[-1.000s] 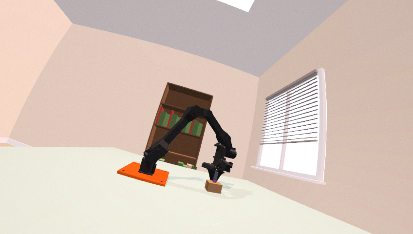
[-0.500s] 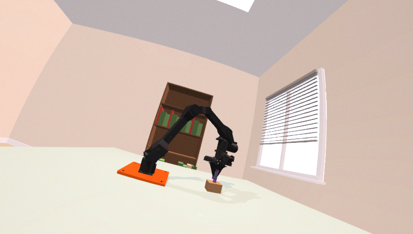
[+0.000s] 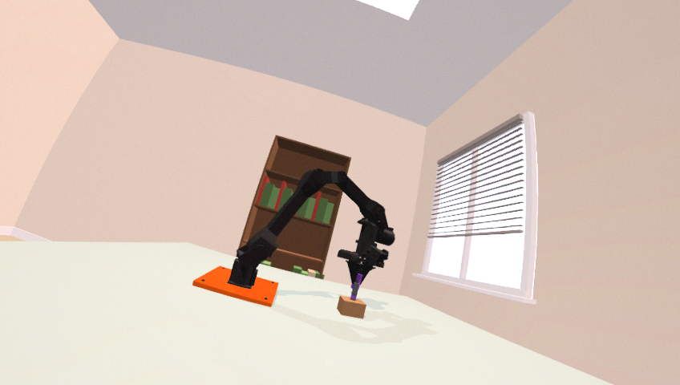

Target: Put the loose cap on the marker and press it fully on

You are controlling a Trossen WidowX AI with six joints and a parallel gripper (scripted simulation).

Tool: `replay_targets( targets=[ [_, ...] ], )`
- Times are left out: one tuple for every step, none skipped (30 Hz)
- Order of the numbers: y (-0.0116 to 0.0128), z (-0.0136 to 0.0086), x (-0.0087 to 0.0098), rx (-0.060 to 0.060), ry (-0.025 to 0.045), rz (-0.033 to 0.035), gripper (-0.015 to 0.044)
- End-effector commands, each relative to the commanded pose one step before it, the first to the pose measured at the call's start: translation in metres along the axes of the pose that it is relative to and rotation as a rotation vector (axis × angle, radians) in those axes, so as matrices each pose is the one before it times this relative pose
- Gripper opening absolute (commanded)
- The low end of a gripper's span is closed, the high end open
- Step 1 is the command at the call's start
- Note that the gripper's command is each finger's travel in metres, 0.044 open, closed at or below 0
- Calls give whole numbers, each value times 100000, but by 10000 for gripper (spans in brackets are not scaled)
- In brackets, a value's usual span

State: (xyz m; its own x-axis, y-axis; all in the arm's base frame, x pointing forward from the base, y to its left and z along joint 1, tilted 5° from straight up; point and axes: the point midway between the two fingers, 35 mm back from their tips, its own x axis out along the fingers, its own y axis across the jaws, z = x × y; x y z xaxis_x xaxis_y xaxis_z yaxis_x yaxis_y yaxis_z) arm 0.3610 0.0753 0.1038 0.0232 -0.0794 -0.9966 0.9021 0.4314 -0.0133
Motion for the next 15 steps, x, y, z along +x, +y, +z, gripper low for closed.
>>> replay_targets(
  targets=[
    [-1212,1637,-1721,358,-203,1742,0],
    [-319,344,-264,-2,-29,-25,0],
    [-322,338,-267,-2,-29,-26,0],
    [-327,332,-265,-2,-30,-27,0],
    [-333,325,-263,-2,-30,-28,0],
    [-338,318,-261,-2,-30,-28,0],
    [-343,311,-260,-2,-31,-29,0],
    [-347,304,-258,-2,-31,-30,0],
    [-352,297,-256,-2,-31,-31,0],
    [-357,290,-254,-2,-32,-32,0],
    [-361,283,-252,-2,-32,-33,0],
    [-365,276,-250,-2,-32,-34,0],
    [-369,267,-241,-2,-32,-34,0],
    [-373,260,-239,-2,-32,-35,0],
    [-377,252,-237,-2,-33,-36,0]
  ],
)
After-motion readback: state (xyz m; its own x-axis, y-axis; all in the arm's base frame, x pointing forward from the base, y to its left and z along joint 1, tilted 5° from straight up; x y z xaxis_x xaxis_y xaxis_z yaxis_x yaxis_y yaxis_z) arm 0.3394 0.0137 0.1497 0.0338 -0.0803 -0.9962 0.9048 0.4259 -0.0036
